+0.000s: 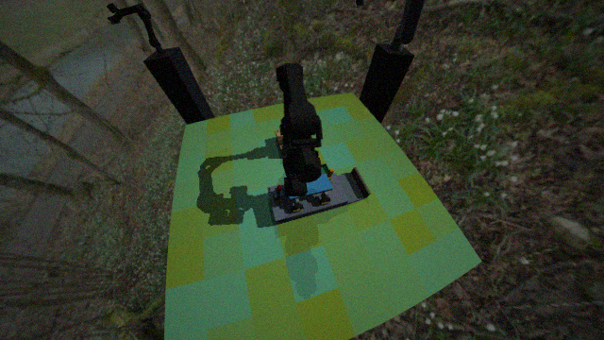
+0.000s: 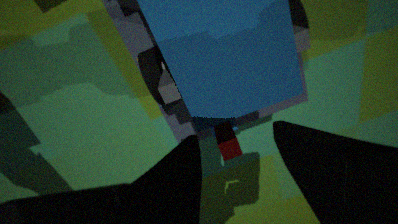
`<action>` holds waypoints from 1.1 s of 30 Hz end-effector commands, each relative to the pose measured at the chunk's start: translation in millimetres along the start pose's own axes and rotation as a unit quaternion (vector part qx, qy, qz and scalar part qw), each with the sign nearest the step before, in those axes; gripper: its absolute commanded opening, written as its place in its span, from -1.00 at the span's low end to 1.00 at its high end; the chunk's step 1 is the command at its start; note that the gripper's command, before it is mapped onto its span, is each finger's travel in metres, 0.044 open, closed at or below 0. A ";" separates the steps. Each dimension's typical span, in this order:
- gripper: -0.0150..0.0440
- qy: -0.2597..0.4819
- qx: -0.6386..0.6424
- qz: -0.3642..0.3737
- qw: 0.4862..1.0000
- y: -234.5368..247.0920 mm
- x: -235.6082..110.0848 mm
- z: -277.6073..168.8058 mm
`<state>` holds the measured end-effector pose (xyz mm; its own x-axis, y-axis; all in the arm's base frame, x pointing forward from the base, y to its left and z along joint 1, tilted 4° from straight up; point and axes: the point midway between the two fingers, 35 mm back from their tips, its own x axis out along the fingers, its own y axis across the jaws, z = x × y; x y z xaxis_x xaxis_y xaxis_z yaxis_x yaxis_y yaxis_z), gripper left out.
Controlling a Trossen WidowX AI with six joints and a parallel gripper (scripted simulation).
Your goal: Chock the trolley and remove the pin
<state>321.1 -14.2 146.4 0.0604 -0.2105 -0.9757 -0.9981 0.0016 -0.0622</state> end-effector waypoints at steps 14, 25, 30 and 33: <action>0.15 0.017 -0.097 0.015 0.995 0.1 8.2 -25.1; 0.15 0.017 -0.097 0.015 0.995 0.3 24.6 -25.7; 0.15 0.017 -0.097 0.015 0.995 0.7 32.2 -26.2; 0.15 0.017 -0.097 0.015 0.995 0.9 34.7 -26.4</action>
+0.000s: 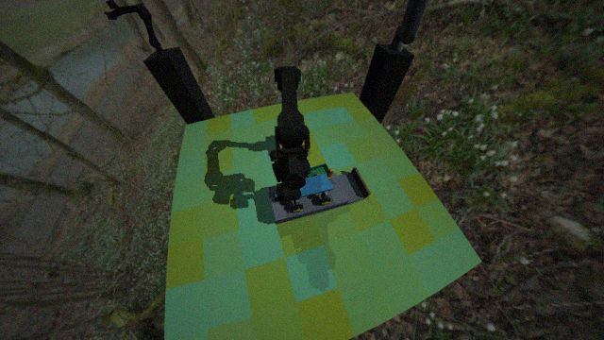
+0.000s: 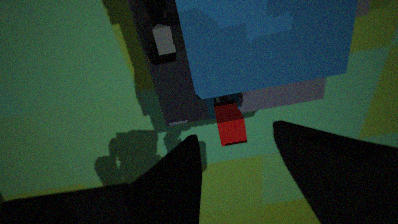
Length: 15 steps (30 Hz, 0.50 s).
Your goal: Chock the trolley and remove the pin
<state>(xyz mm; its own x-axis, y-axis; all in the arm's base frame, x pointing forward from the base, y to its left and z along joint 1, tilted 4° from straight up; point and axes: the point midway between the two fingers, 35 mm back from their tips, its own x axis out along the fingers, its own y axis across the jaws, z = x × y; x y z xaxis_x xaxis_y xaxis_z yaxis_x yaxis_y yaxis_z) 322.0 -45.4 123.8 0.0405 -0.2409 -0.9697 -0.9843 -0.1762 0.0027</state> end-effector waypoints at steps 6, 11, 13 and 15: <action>0.15 0.002 -0.003 0.004 1.000 0.5 6.3 -0.3; 0.15 0.002 -0.003 0.004 1.000 0.4 12.2 -0.1; 0.15 0.002 -0.003 0.004 1.000 0.2 15.0 -0.1; 0.15 0.002 -0.003 0.004 1.000 0.0 18.0 -0.1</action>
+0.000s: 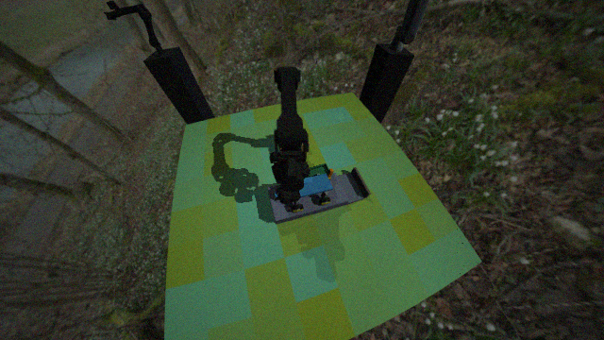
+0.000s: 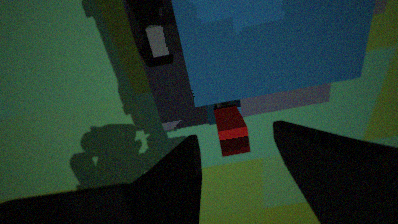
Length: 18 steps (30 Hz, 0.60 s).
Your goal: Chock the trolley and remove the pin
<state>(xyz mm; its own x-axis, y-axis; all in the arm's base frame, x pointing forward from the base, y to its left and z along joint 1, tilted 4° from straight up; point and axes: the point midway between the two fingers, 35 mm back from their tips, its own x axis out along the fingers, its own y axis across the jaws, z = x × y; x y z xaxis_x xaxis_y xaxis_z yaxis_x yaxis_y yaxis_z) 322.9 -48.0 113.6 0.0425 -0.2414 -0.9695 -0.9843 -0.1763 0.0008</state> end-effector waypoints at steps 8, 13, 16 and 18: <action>0.15 0.002 -0.003 0.005 1.000 0.2 18.0 -0.2; 0.15 0.002 -0.003 0.005 1.000 0.3 24.3 -0.3; 0.15 0.002 -0.003 0.005 1.000 0.5 28.1 -0.4; 0.15 0.002 -0.003 0.005 1.000 0.7 30.6 -0.4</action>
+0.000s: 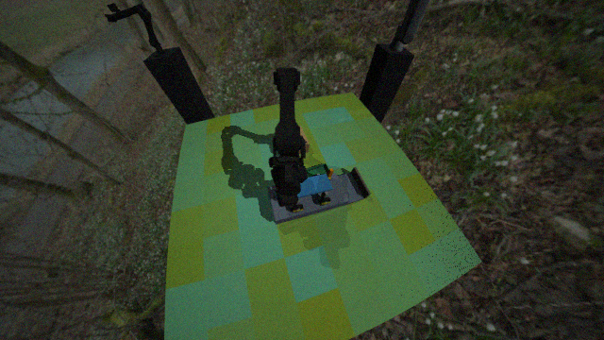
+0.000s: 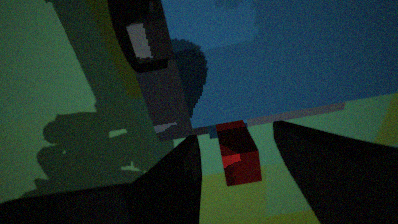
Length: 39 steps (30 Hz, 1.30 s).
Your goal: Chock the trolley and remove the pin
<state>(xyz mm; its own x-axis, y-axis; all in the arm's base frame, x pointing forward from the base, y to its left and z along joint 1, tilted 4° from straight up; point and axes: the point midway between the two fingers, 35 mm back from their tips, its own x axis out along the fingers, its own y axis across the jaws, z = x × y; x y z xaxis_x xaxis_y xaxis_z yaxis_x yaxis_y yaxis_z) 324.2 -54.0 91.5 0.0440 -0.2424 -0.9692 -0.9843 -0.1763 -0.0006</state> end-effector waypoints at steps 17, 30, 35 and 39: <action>-0.38 0.000 0.000 0.002 1.000 1.0 8.6 0.1; -0.49 0.001 -0.003 0.005 1.000 1.1 3.1 -0.8; -0.49 0.001 -0.003 0.005 1.000 1.7 -0.8 -1.1; -0.49 0.001 -0.003 0.005 1.000 2.0 -2.8 -1.1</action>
<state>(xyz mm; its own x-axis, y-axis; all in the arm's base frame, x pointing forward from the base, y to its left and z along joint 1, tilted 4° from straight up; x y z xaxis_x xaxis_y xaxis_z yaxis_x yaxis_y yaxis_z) 322.1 -54.9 89.5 0.0265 -0.2445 -0.9693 -0.9833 -0.1812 0.0188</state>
